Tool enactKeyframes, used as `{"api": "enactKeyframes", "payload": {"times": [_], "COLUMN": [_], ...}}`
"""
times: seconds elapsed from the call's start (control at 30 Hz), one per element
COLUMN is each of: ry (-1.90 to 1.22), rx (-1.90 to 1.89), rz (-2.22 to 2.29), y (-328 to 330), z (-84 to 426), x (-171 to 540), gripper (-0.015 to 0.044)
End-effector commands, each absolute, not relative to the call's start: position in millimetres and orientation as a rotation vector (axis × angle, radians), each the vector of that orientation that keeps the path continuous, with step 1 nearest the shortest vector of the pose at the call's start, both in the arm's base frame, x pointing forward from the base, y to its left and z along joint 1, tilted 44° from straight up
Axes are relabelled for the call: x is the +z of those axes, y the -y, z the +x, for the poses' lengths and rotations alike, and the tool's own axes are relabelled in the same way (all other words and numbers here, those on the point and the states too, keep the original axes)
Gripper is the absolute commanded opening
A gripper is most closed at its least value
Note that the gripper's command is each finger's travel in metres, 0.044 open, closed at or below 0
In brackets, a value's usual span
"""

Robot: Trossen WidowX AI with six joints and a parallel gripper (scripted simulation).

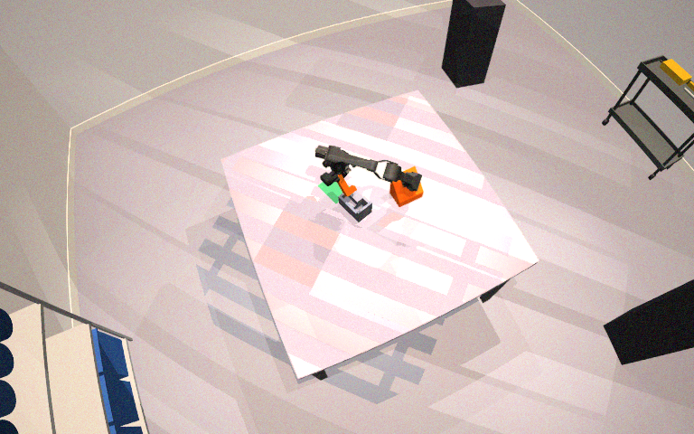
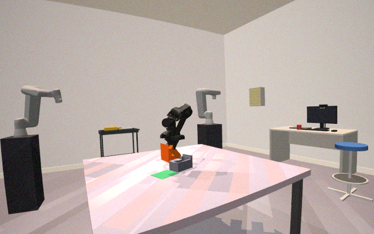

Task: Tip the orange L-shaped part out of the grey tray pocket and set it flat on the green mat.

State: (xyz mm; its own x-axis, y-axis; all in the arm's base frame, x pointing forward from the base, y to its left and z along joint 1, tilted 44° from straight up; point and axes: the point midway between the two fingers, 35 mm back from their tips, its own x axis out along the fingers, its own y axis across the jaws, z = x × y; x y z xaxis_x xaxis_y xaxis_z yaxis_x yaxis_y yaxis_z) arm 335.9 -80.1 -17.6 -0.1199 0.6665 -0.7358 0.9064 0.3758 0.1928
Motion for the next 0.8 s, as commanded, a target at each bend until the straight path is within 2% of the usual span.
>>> {"api": "enactKeyframes", "payload": {"times": [0.0, 0.77], "ry": [-1.867, -1.863], "rx": [-0.392, -0.393], "rz": [1.357, 1.354], "y": [93, 139], "z": [341, 360], "x": [-32, -76], "gripper": [0.0000, 0.0000]}}
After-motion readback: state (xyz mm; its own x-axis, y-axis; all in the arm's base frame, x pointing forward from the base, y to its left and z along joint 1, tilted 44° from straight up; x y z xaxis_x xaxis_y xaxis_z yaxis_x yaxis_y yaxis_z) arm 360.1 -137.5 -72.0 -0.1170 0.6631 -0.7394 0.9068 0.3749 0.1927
